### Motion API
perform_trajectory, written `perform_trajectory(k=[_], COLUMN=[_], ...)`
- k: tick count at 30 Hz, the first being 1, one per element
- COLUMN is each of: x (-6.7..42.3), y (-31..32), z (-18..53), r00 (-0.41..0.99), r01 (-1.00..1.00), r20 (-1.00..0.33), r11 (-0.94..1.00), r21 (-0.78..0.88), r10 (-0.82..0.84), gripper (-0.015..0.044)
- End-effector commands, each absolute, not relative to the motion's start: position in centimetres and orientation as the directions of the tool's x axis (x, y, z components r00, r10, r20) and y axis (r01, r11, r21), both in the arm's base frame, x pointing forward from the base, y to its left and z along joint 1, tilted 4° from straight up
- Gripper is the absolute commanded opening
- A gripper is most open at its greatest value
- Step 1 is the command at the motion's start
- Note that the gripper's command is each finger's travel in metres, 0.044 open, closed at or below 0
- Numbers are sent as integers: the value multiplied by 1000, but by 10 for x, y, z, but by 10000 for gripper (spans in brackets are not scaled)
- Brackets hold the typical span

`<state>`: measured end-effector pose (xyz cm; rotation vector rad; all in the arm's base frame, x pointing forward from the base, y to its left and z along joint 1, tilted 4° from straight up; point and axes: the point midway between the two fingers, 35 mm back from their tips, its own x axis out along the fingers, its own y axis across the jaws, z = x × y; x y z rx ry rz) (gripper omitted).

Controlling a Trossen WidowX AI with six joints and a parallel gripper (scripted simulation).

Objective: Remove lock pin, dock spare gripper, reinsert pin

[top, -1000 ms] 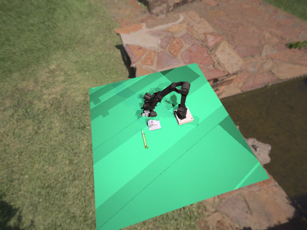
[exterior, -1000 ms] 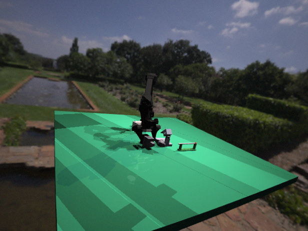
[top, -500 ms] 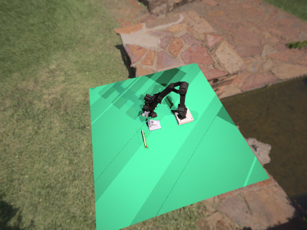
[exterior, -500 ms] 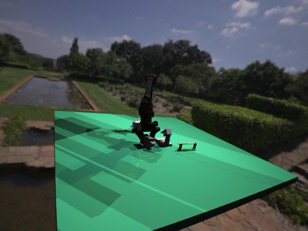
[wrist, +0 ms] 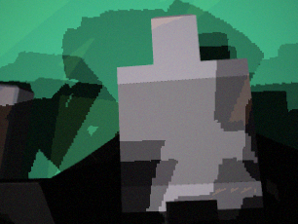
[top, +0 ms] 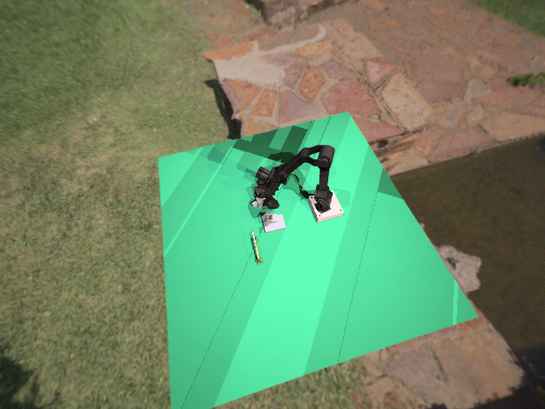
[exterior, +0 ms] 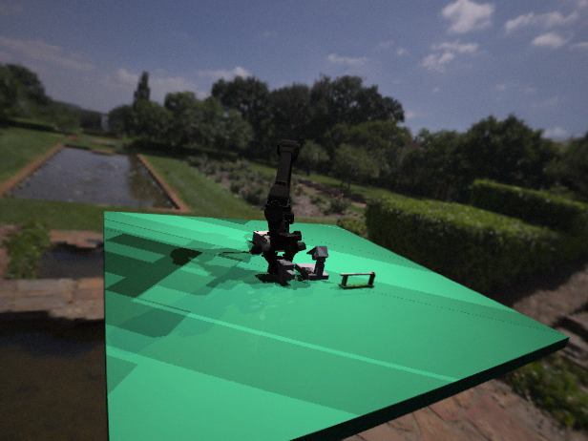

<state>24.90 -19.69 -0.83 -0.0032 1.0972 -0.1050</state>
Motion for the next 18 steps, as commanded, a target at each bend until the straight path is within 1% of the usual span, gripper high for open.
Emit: perform_trajectory(k=[1,18], x=[252,259], y=[-199,-196], z=[2,87], r00=[457,458], r01=[80,80], r20=[-885,-884], r11=[995,995], r21=[-60,-61], r10=[-90,-91], gripper=[0,0])
